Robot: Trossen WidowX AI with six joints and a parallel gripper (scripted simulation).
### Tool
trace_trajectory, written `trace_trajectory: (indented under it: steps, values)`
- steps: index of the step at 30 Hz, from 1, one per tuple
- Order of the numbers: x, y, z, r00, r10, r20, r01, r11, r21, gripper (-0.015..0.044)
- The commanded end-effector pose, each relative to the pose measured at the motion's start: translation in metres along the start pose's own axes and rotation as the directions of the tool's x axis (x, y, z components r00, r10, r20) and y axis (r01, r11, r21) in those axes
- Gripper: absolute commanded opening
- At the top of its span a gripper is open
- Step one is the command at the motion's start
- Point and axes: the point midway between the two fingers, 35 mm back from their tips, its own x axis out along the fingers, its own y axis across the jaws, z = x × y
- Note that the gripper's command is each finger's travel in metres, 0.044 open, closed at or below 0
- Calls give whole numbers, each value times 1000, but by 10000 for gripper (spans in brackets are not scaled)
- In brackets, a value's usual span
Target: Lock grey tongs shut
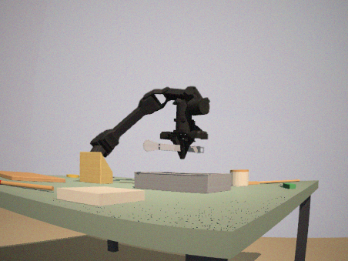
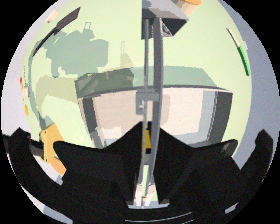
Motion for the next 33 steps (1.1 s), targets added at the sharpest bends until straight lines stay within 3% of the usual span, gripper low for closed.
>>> trace_trajectory:
  steps: [1,15,33]
  values:
    - [-45,3,-3,1000,-22,0,22,1000,0,-150]
    - [-47,2,-16,1000,-24,-2,24,999,32,-150]
    - [-71,3,-174,997,-55,-62,71,958,279,-150]
